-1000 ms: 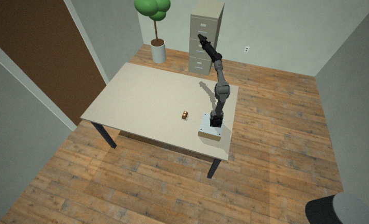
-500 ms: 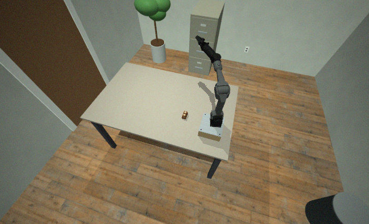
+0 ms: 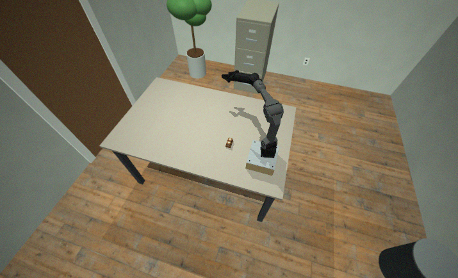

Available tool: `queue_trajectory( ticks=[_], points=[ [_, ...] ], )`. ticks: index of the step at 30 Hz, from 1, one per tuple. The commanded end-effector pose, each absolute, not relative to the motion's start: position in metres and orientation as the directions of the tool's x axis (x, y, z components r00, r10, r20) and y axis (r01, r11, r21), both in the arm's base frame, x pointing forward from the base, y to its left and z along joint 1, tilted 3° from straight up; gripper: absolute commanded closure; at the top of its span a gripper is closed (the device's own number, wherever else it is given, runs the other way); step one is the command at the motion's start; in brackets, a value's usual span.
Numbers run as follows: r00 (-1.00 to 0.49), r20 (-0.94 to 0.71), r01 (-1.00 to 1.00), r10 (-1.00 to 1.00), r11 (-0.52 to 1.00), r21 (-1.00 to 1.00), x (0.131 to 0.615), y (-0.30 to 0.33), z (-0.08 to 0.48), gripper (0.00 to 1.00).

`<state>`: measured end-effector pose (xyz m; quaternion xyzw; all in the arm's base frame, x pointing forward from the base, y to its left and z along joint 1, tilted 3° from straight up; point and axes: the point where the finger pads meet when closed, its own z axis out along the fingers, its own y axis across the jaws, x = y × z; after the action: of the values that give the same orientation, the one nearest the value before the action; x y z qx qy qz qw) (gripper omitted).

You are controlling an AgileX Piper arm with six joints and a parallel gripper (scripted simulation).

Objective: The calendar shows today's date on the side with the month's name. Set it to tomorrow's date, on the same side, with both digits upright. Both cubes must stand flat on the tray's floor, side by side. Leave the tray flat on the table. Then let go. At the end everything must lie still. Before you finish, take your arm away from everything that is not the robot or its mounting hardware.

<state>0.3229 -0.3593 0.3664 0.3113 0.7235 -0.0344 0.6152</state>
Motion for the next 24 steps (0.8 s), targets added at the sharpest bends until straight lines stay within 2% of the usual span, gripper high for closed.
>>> queue_trajectory(
  ticks=[1, 7, 9, 10, 13, 14, 19, 24],
  points=[
    [-0.207, -0.915, 0.452, 0.345, 0.864, 0.224, 0.339, -0.341, 0.334, 0.00],
    [-0.548, -0.832, 0.203, 0.084, 0.979, -0.034, 0.360, -0.286, 0.260, 0.00],
    [-0.593, -0.805, 0.143, 0.028, 0.987, -0.072, 0.361, -0.276, 0.247, 0.00],
    [-0.661, -0.746, 0.025, -0.082, 0.991, -0.131, 0.362, -0.258, 0.225, 0.00],
    [-0.666, -0.740, 0.015, -0.091, 0.991, -0.135, 0.362, -0.256, 0.223, 0.00],
    [-0.713, -0.667, -0.122, -0.215, 0.975, -0.184, 0.359, -0.237, 0.200, 0.00],
    [-0.731, -0.510, -0.391, -0.454, 0.891, -0.233, 0.348, -0.203, 0.159, 0.00],
    [-0.618, -0.310, -0.696, -0.722, 0.686, -0.211, 0.325, -0.167, 0.117, 0.00]
  ],
)
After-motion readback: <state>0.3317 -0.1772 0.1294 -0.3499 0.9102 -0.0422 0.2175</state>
